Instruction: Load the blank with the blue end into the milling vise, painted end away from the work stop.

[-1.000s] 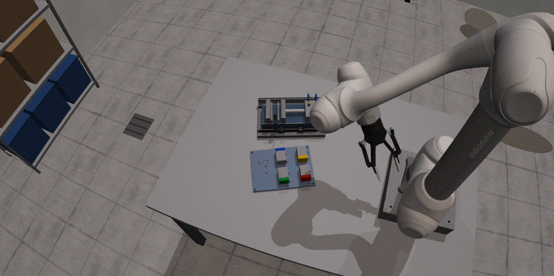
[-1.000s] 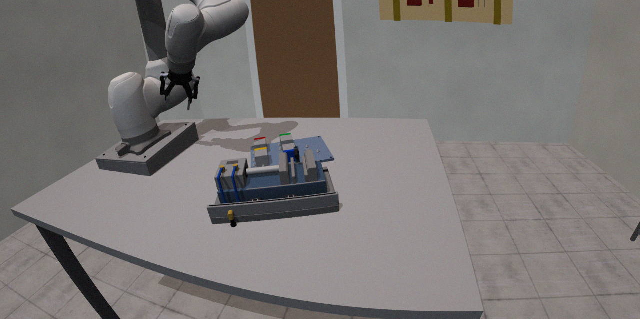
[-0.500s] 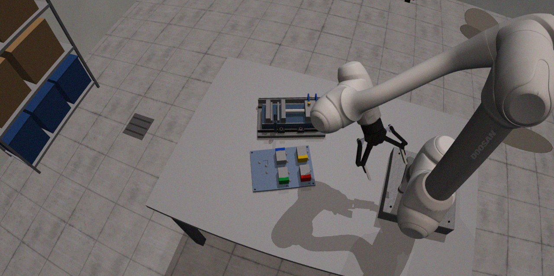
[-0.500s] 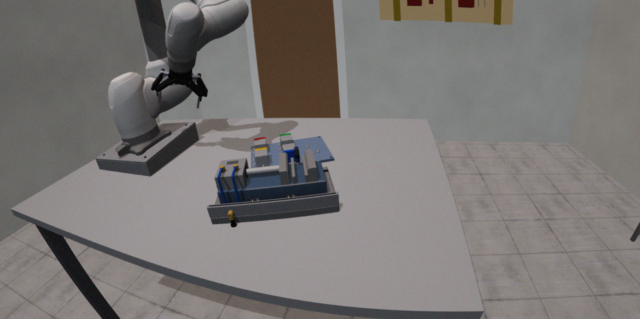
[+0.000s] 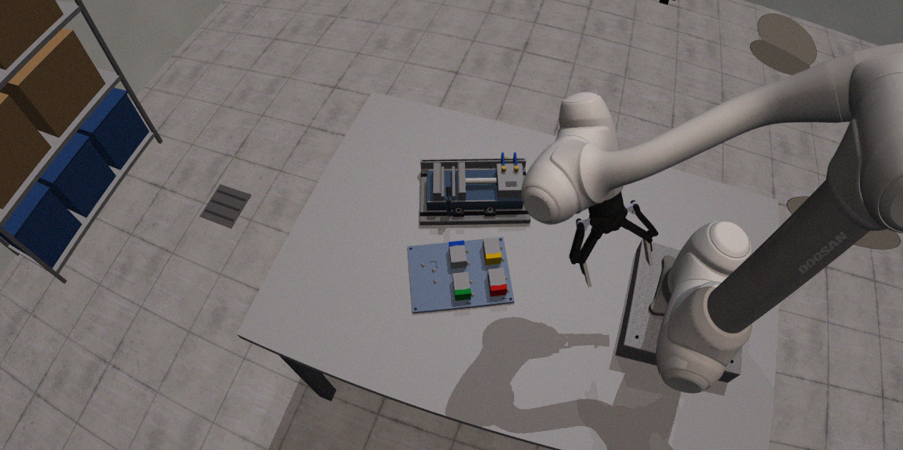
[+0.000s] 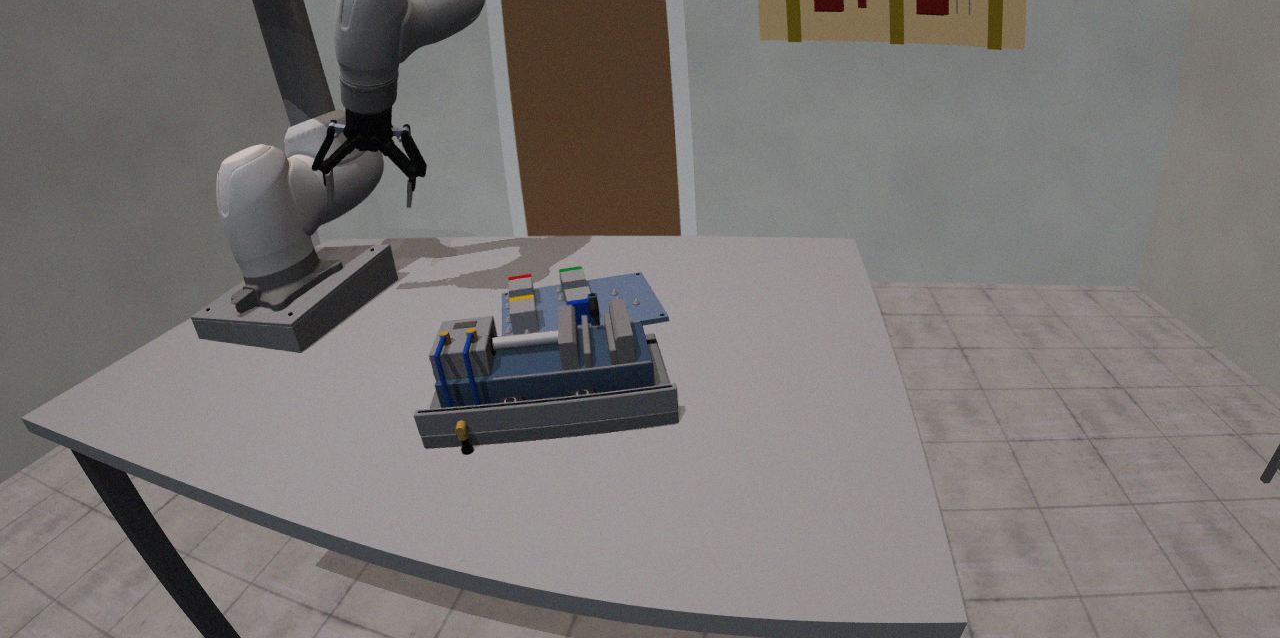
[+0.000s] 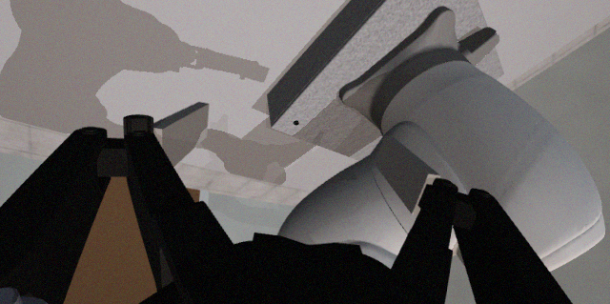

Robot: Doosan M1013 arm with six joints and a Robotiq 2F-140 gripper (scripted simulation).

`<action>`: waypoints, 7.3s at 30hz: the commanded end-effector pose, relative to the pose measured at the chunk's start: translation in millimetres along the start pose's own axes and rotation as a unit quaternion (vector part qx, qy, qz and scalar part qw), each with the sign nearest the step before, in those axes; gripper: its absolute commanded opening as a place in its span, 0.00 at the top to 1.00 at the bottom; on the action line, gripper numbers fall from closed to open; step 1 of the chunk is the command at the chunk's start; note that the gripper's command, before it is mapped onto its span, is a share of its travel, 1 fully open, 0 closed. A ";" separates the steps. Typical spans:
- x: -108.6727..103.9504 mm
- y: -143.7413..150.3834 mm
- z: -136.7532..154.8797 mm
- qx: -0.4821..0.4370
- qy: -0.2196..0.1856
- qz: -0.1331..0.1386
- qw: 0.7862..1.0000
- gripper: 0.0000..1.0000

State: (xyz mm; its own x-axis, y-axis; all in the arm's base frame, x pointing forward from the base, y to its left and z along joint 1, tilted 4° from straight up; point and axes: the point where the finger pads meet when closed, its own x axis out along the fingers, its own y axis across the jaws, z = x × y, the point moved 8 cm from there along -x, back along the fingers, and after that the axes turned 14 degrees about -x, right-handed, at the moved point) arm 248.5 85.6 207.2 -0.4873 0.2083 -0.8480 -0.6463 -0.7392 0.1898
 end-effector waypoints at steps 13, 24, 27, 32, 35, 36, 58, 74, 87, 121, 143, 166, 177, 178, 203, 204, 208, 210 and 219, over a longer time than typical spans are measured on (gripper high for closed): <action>-20.9 -18.2 5.2 0.004 0.101 -0.024 0.995 0.00; -32.3 -29.3 8.0 0.005 0.160 -0.040 0.986 0.00; -36.0 -33.4 9.0 0.006 0.182 -0.045 0.982 0.00; -40.7 -39.0 10.1 0.007 0.211 -0.052 0.976 0.00; -43.4 -41.3 9.5 0.007 0.214 -0.054 0.975 0.00; -45.0 -43.1 9.3 0.007 0.219 -0.055 0.974 0.00; -80.7 -80.9 -1.7 0.010 0.277 -0.068 0.959 0.00; -110.5 -110.0 -16.0 0.010 0.279 -0.068 0.958 0.00; -133.6 -132.6 -27.2 0.010 0.279 -0.068 0.958 0.00; -205.1 -202.3 -62.1 0.010 0.279 -0.068 0.958 0.00; -231.9 -228.6 -75.2 0.010 0.279 -0.068 0.958 0.00; -226.4 -223.3 -72.6 0.010 0.279 -0.068 0.958 0.00; -225.2 -222.1 -72.0 0.010 0.279 -0.068 0.958 0.00; -225.0 -222.0 -71.9 0.010 0.279 -0.068 0.958 0.00; -223.2 -220.2 -71.0 0.010 0.279 -0.068 0.958 0.00; -223.2 -220.1 -71.0 0.010 0.279 -0.068 0.958 0.00; -222.8 -219.8 -70.8 0.010 0.279 -0.068 0.958 0.00; -222.6 -219.6 -70.7 0.010 0.279 -0.068 0.958 0.00; -221.9 -218.9 -70.4 0.010 0.279 -0.068 0.958 0.00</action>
State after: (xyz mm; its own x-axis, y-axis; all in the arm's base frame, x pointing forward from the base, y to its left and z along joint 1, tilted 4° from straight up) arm 539.6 156.2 319.0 -0.0123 -0.0773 -0.9969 -0.6950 -0.7161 0.0642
